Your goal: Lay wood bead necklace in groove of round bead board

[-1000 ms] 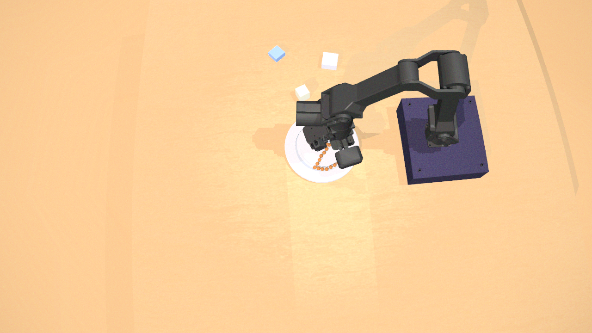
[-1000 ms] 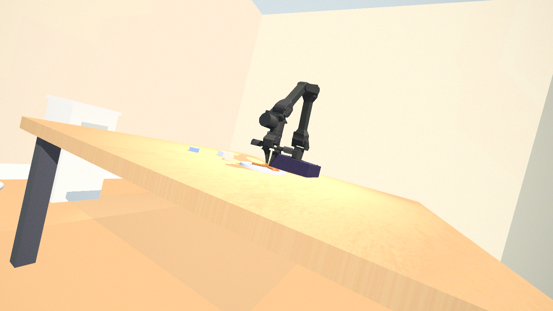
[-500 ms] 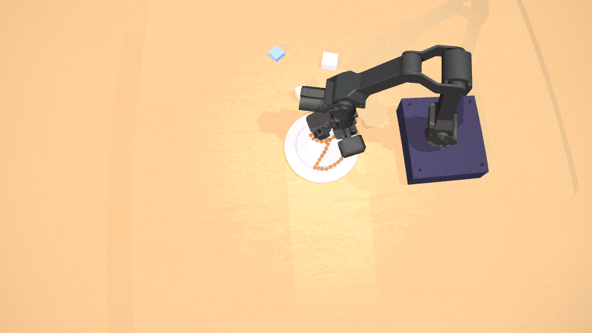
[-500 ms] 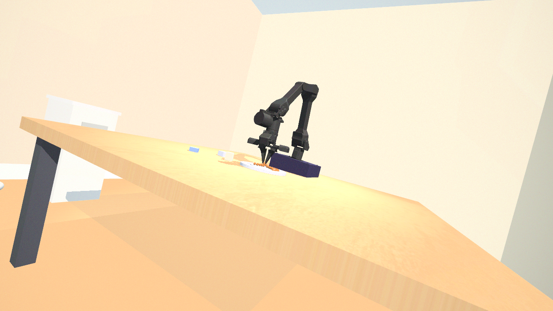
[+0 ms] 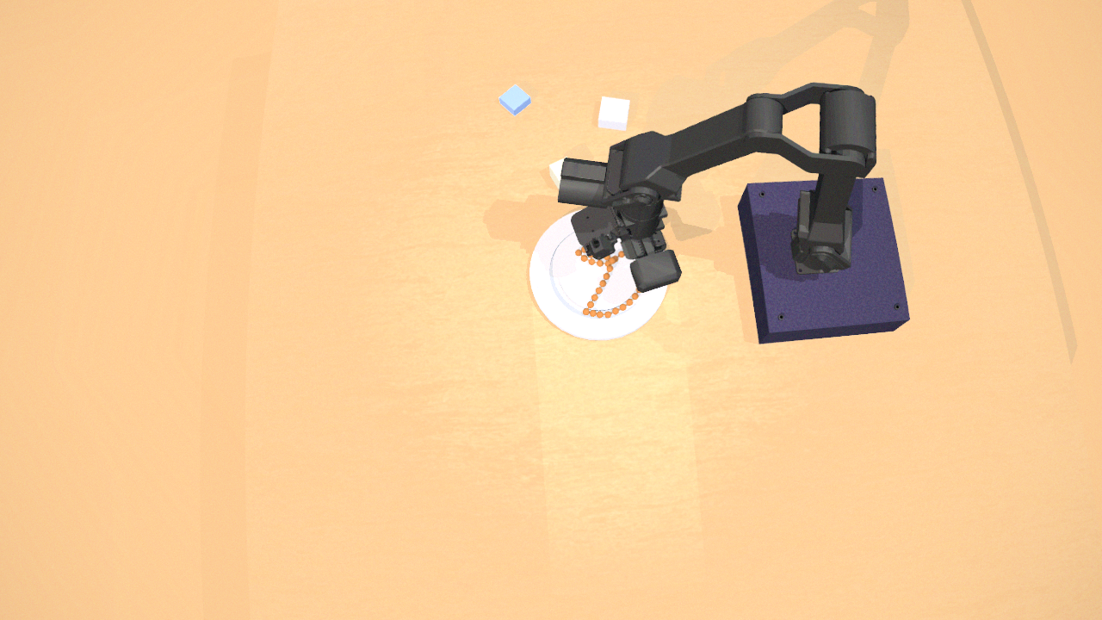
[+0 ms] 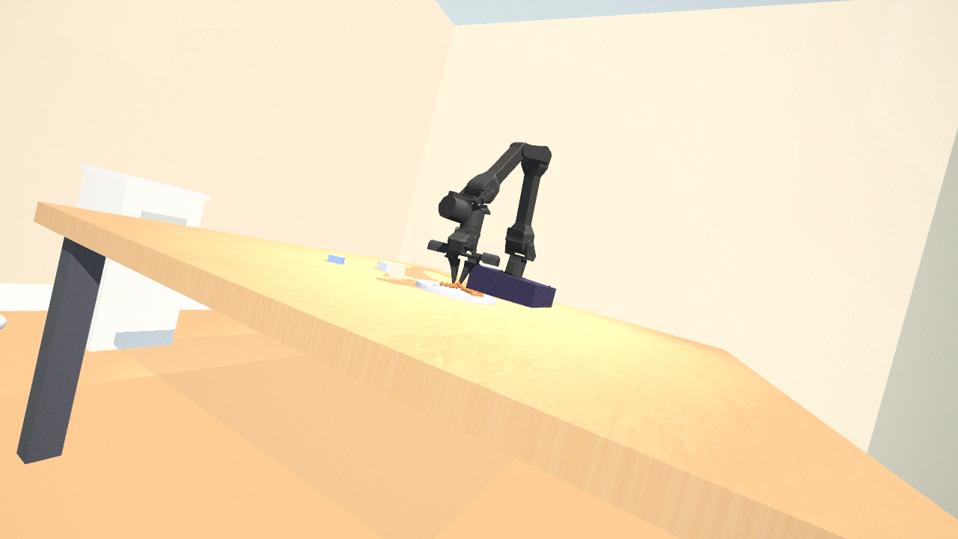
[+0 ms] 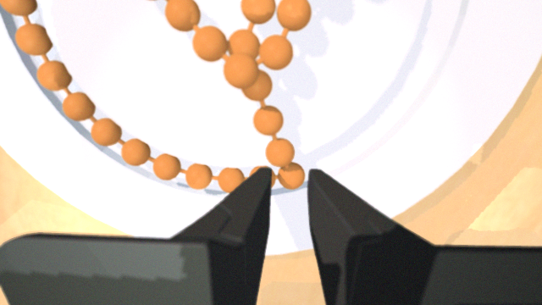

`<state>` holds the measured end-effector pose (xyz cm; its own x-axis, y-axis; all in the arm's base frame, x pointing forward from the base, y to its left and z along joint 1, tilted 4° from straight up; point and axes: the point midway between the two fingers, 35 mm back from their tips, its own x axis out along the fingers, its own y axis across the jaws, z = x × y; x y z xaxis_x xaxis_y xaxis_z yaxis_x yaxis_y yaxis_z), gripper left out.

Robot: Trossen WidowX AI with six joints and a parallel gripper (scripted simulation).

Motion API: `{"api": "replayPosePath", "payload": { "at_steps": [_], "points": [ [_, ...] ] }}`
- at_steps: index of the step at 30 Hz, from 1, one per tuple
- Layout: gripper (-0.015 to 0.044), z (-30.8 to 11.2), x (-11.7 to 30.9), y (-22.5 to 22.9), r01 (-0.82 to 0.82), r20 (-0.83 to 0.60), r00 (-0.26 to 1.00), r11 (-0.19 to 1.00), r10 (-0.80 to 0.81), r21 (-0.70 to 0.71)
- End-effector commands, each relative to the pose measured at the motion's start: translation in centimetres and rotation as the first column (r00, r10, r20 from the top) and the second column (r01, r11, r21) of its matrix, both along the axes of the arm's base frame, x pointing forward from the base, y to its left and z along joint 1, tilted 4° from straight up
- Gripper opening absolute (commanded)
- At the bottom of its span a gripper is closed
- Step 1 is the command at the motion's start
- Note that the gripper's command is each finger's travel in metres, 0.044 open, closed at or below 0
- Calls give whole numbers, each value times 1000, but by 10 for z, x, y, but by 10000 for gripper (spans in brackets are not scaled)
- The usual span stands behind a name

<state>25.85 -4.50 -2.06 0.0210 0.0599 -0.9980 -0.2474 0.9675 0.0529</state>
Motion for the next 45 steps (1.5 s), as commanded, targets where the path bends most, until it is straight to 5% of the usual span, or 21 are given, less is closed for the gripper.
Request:
{"api": "replayPosePath", "payload": {
  "at_steps": [1, 12, 41, 45],
  "points": [
    [158, 1, 0, 0, 0, 1, 1000, 1000, 0, 0],
    [440, 1, -1, 0, 0, -4, 1000, 1000, 0, 0],
    [440, 5, -1, 0, -4, -2, 1000, 1000, 4, -2],
    [335, 21, 5, 2, -147, 7, 989, 989, 147, -5]
  ]
}}
